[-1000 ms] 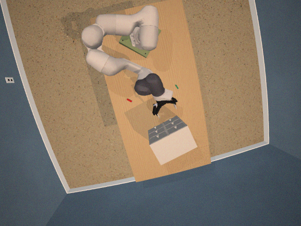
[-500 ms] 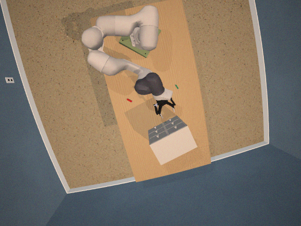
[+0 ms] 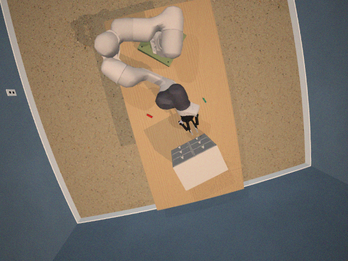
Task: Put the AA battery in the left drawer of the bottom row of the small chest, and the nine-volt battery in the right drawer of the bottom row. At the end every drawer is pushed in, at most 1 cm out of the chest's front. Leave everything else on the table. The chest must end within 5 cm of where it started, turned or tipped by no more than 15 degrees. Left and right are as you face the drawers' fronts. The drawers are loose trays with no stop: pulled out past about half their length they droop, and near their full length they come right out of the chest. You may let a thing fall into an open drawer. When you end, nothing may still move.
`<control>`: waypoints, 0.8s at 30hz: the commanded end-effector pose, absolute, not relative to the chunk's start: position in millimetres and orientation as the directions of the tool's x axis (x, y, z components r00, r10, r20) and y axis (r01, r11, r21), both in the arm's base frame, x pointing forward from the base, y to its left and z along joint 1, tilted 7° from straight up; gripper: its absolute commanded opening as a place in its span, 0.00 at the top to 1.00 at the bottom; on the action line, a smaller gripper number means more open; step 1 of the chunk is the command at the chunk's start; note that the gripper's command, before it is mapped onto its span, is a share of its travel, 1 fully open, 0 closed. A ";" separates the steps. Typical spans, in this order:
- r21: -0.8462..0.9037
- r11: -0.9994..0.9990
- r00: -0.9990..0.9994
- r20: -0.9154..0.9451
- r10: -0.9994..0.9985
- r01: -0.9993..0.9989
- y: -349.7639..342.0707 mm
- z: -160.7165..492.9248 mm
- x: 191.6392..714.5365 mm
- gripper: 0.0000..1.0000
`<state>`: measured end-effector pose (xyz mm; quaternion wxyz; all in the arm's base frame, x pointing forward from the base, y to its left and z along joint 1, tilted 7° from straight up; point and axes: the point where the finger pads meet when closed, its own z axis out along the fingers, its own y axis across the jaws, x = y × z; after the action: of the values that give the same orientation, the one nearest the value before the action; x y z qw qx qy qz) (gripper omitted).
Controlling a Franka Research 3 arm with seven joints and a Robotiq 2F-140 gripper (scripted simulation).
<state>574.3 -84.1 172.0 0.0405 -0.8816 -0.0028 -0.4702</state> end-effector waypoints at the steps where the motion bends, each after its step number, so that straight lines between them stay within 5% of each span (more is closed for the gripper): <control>1: -0.071 -0.997 0.559 0.828 -0.037 0.040 -83.7 170.9 573.9 0.80; 24: -0.071 -0.997 0.559 0.828 -0.037 0.040 -78.6 116.0 602.7 0.80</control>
<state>597.3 -78.8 125.7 0.0430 -0.8824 -0.0032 -0.4685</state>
